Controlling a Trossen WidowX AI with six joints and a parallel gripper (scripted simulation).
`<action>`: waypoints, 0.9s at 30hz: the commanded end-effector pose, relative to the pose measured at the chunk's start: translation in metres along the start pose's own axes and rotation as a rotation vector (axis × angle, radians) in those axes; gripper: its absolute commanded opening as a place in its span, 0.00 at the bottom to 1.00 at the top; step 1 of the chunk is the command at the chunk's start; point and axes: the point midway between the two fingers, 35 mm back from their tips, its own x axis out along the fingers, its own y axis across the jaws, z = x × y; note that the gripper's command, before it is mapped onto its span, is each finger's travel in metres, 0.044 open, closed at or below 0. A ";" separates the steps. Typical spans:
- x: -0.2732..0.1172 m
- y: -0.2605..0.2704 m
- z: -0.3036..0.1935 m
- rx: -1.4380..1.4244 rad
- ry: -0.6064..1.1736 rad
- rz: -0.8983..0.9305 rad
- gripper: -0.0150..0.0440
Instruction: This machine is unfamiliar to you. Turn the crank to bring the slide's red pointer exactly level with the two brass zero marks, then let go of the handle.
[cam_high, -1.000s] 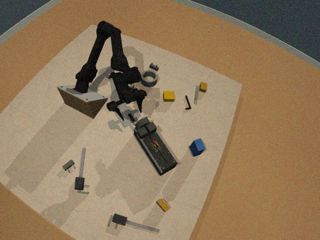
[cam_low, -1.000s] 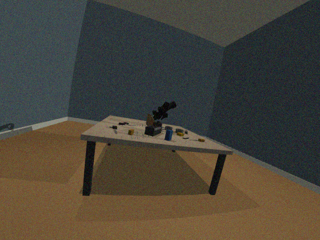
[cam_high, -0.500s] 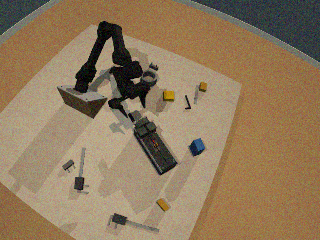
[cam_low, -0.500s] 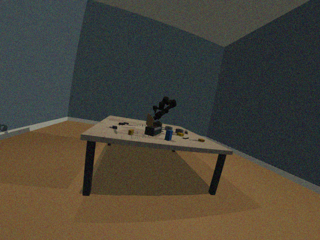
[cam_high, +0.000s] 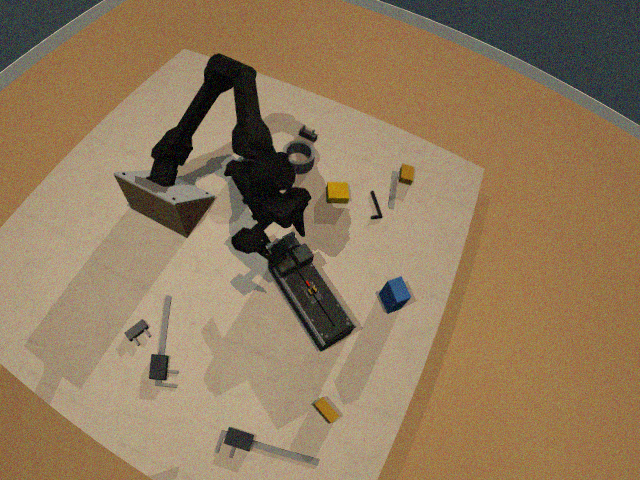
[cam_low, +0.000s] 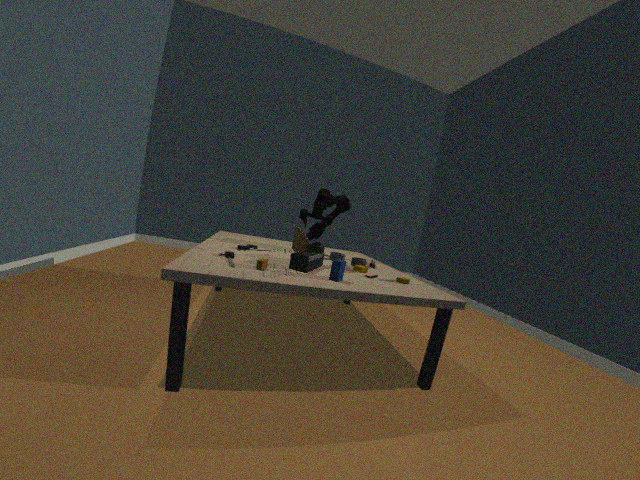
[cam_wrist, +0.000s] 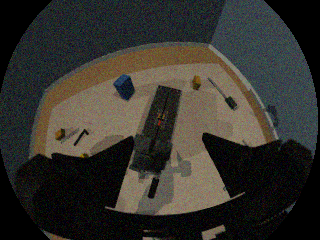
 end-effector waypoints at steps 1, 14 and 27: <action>0.011 -0.009 0.015 -0.061 -0.003 0.045 1.00; 0.057 -0.017 -0.005 -0.106 -0.003 0.082 1.00; 0.063 -0.016 -0.011 -0.106 -0.003 0.083 1.00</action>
